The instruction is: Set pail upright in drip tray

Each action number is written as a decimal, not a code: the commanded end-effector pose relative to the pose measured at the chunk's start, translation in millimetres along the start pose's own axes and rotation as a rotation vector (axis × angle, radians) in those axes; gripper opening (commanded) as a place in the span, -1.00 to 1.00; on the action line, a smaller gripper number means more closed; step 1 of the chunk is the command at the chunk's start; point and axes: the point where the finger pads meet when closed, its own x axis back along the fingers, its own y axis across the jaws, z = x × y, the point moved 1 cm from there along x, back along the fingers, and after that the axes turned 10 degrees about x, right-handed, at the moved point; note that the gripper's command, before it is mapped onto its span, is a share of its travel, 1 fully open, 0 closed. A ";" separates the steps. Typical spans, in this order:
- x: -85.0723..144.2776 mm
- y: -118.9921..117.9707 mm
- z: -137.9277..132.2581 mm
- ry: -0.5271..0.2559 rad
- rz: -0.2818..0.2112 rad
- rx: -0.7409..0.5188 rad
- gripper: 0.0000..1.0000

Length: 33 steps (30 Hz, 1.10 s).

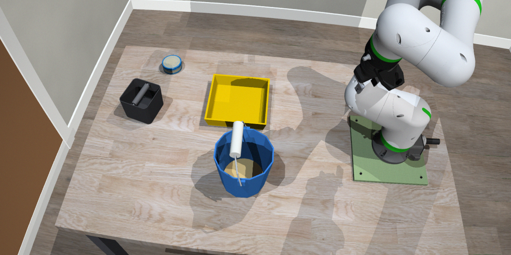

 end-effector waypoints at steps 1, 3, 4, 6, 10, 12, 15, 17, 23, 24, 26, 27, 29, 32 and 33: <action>0.5 0.0 -0.3 0.000 -0.001 -0.001 1.00; 0.5 0.0 -0.3 0.000 -0.001 -0.001 1.00; 0.5 0.0 -0.3 0.000 -0.001 -0.001 1.00; 0.5 0.0 -0.3 0.000 -0.001 -0.001 1.00; 0.5 0.0 -0.3 0.000 -0.001 -0.001 1.00; 0.5 0.0 -0.3 0.000 -0.001 -0.001 1.00; 0.5 0.0 -0.3 0.000 -0.001 -0.001 1.00; 0.5 0.0 -0.3 0.000 -0.001 -0.001 1.00; 10.9 11.8 2.5 0.019 -0.006 -0.019 1.00; 16.1 18.1 3.7 0.029 -0.008 -0.028 1.00; 29.3 36.1 6.2 0.055 -0.016 -0.054 1.00; 37.0 48.1 7.2 0.072 -0.021 -0.070 1.00; 53.4 78.3 7.8 0.109 -0.034 -0.109 1.00; 68.6 114.5 5.2 0.148 -0.050 -0.154 1.00; 68.6 114.5 5.2 0.148 -0.050 -0.154 1.00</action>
